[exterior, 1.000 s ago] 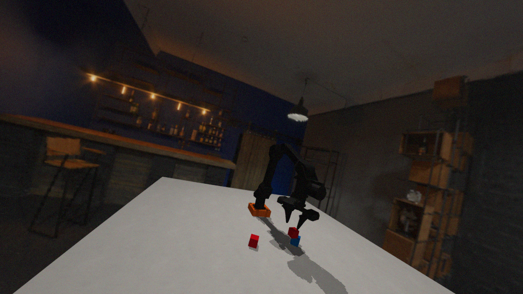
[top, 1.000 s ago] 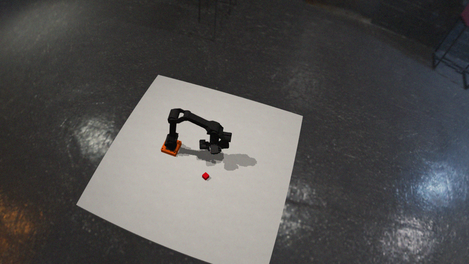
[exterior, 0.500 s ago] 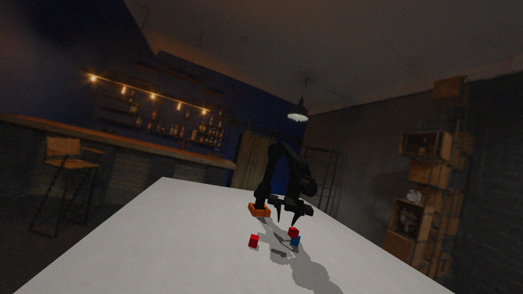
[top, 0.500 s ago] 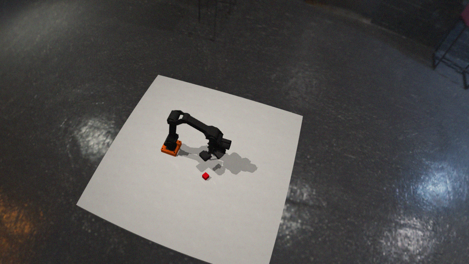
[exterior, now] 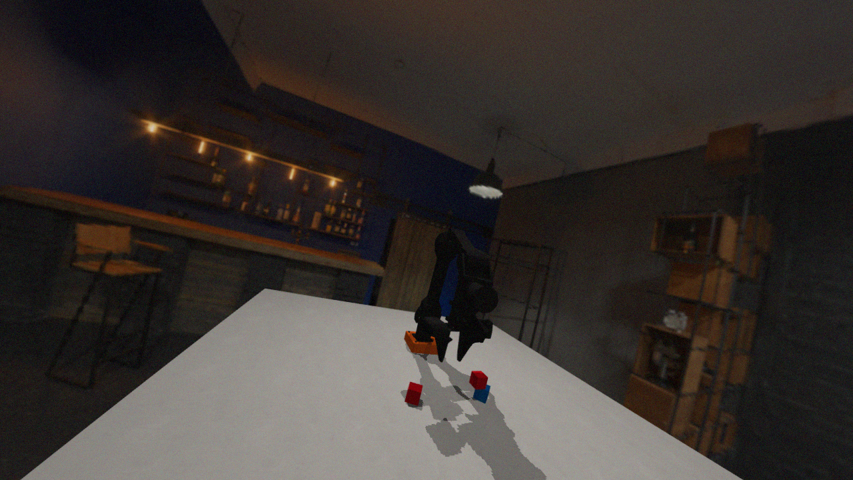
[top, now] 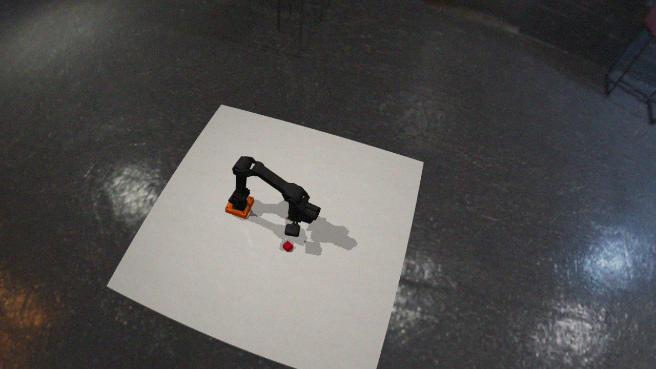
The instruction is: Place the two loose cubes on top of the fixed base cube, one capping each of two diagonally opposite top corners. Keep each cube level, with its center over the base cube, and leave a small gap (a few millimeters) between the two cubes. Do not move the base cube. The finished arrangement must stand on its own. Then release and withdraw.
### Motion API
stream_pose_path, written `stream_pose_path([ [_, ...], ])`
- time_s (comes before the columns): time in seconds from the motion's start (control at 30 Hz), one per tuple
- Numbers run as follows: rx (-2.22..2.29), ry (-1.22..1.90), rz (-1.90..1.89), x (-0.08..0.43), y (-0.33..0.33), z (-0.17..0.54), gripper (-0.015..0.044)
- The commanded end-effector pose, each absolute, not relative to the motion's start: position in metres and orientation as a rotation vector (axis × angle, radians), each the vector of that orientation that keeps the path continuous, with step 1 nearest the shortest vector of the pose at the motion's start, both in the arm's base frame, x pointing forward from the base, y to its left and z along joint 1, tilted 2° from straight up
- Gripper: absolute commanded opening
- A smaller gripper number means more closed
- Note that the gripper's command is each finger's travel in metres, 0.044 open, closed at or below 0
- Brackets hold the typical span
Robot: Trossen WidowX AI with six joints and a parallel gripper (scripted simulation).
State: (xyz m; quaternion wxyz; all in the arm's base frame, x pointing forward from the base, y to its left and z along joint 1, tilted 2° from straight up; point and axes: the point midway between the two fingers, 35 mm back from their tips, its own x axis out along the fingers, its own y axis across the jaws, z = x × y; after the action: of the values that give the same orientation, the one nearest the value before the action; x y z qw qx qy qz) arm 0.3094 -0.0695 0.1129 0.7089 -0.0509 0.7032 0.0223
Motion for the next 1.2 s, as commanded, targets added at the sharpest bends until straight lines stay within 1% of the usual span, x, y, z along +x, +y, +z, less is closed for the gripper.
stream_pose_path([
  [0.0,-0.245,1.554,0.179,0.308,-0.082,0.117,0.0265],
  [0.57,-0.837,1.431,0.762,0.295,-0.136,0.132,0.0265],
  [0.8,-0.86,1.423,0.785,0.294,-0.138,0.132,0.0265],
  [1.03,-0.86,1.423,0.785,0.295,-0.141,0.077,0.0265],
  [1.17,-0.86,1.423,0.785,0.295,-0.141,0.071,0.0265],
])
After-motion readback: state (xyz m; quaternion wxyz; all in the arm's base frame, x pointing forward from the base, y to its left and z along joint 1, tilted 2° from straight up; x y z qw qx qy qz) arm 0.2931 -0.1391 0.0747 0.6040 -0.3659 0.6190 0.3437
